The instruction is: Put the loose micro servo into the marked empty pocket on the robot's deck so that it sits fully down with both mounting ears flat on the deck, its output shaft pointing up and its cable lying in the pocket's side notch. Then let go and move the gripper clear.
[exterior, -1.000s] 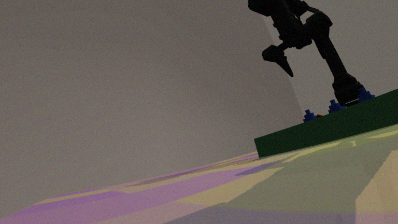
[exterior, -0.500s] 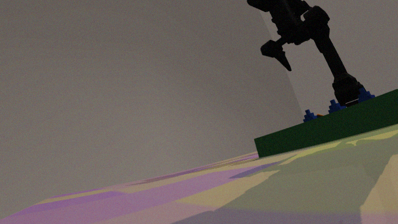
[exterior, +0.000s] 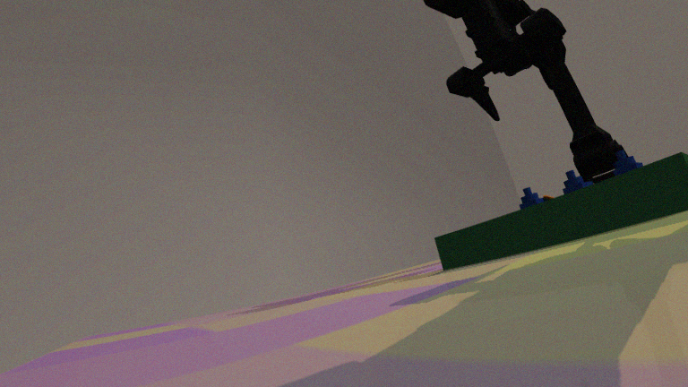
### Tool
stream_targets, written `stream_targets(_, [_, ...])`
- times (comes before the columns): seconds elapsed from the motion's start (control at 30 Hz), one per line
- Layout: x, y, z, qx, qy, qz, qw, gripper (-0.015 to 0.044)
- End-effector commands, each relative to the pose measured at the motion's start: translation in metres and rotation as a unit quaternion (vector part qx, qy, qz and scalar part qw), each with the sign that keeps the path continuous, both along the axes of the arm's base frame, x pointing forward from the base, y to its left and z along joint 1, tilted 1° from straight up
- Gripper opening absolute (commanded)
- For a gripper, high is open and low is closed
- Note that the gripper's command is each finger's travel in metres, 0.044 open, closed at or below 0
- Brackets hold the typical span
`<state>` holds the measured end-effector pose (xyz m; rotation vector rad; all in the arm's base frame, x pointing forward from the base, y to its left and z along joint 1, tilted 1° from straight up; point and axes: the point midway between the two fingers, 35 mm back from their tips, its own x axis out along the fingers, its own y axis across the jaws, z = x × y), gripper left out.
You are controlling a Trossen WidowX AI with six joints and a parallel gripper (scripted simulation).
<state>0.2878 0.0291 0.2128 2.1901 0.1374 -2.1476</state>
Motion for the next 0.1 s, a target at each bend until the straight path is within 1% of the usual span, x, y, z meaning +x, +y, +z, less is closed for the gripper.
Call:
stream_targets(0.0, [-0.0001,-0.0002,0.0004,0.000,0.000,-0.002,1.000,0.0440])
stream_targets(0.07, [-0.0001,-0.0002,0.0004,0.000,0.000,-0.002,1.000,0.0440])
